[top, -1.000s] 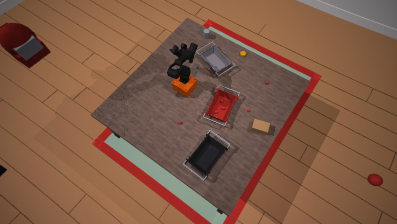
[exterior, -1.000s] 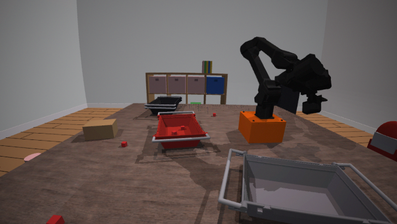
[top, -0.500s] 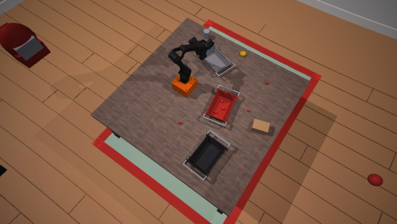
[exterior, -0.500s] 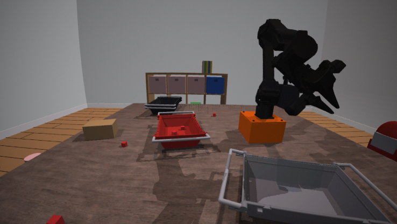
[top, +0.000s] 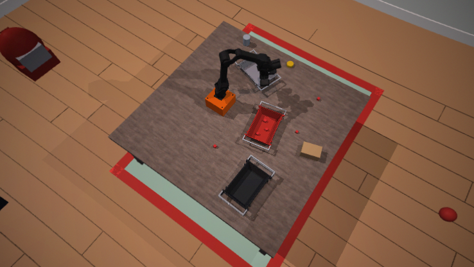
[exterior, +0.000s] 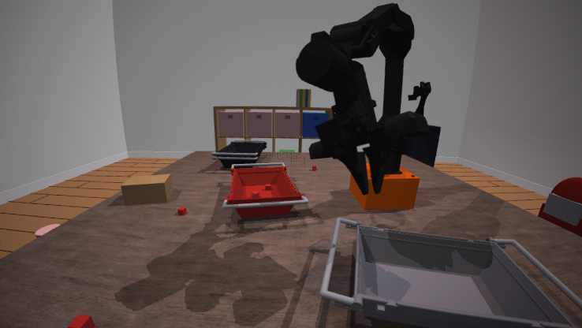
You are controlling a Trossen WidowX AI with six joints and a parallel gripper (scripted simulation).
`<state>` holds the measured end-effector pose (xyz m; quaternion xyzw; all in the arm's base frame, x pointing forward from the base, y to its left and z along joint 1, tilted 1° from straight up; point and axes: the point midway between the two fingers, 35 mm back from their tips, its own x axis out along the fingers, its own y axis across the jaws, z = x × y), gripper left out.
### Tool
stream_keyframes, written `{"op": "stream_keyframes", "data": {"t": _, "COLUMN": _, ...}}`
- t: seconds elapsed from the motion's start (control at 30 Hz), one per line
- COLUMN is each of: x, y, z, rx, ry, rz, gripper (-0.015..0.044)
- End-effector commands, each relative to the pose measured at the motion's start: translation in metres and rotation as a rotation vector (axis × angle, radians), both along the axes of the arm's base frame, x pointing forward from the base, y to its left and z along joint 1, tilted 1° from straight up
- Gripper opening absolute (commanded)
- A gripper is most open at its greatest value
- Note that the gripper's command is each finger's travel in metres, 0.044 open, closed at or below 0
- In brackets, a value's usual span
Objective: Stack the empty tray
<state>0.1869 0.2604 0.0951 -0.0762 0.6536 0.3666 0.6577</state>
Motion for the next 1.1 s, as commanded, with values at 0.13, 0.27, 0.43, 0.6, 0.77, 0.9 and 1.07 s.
{"op": "stream_keyframes", "data": {"t": 0.13, "x": 0.11, "y": -0.062, "z": -0.022, "rx": -0.235, "ry": -0.053, "rz": -0.333, "gripper": 0.0083}}
{"op": "stream_keyframes", "data": {"t": 0.27, "x": 0.157, "y": -0.11, "z": -0.034, "rx": -0.357, "ry": -0.067, "rz": -0.491, "gripper": 0.0083}}
{"op": "stream_keyframes", "data": {"t": 0.43, "x": 0.164, "y": -0.119, "z": -0.036, "rx": -0.377, "ry": -0.068, "rz": -0.517, "gripper": 0.0083}}
{"op": "stream_keyframes", "data": {"t": 0.6, "x": 0.165, "y": -0.118, "z": -0.05, "rx": -0.377, "ry": -0.068, "rz": -0.517, "gripper": 0.0083}}
{"op": "stream_keyframes", "data": {"t": 0.77, "x": 0.167, "y": -0.117, "z": -0.08, "rx": -0.377, "ry": -0.068, "rz": -0.517, "gripper": 0.0083}}
{"op": "stream_keyframes", "data": {"t": 0.9, "x": 0.167, "y": -0.117, "z": -0.096, "rx": -0.377, "ry": -0.068, "rz": -0.517, "gripper": 0.0083}}
{"op": "stream_keyframes", "data": {"t": 1.07, "x": 0.167, "y": -0.117, "z": -0.096, "rx": -0.377, "ry": -0.068, "rz": -0.517, "gripper": 0.0083}}
